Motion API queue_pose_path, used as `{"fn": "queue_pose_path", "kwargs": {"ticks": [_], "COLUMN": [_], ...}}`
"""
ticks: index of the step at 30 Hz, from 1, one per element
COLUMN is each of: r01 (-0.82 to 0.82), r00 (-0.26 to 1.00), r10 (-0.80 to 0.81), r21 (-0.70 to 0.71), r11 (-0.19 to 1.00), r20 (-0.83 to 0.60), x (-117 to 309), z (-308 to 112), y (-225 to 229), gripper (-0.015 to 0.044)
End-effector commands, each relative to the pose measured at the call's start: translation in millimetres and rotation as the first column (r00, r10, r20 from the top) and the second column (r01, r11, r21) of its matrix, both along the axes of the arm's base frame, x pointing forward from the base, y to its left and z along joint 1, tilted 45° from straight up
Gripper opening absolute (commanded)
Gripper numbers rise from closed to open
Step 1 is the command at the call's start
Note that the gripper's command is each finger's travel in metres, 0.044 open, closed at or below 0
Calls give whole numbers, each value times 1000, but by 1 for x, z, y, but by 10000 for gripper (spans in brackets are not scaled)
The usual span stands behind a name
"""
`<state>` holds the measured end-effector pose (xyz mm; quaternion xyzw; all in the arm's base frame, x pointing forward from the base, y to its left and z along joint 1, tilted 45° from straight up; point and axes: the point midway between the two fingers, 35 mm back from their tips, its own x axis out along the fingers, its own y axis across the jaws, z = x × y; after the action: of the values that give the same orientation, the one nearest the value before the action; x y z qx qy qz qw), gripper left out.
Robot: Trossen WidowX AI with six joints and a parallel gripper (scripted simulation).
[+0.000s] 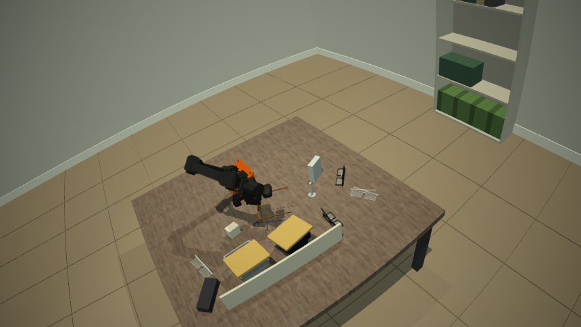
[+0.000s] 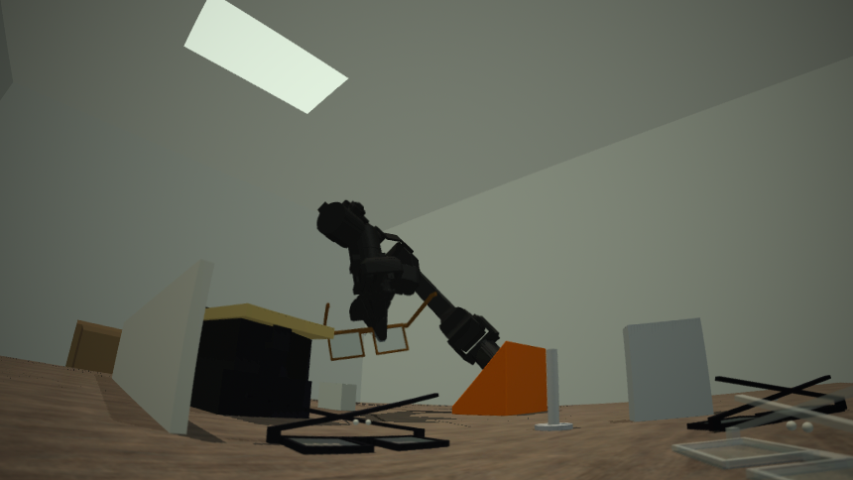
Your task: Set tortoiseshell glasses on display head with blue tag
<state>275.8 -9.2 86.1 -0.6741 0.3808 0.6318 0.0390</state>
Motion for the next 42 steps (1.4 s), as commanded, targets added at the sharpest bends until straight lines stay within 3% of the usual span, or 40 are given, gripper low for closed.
{"fn": "queue_pose_path", "kwargs": {"ticks": [1, 23, 42], "r01": [32, 67, -14], "r00": [998, 938, 794], "r10": [-35, -166, -176], "r21": [73, 309, 306], "r11": [997, 949, 952], "r20": [45, 303, 582], "x": [0, -31, -83], "z": [19, 102, 175], "y": [-14, -75, -102], "gripper": [0, 0, 0]}}
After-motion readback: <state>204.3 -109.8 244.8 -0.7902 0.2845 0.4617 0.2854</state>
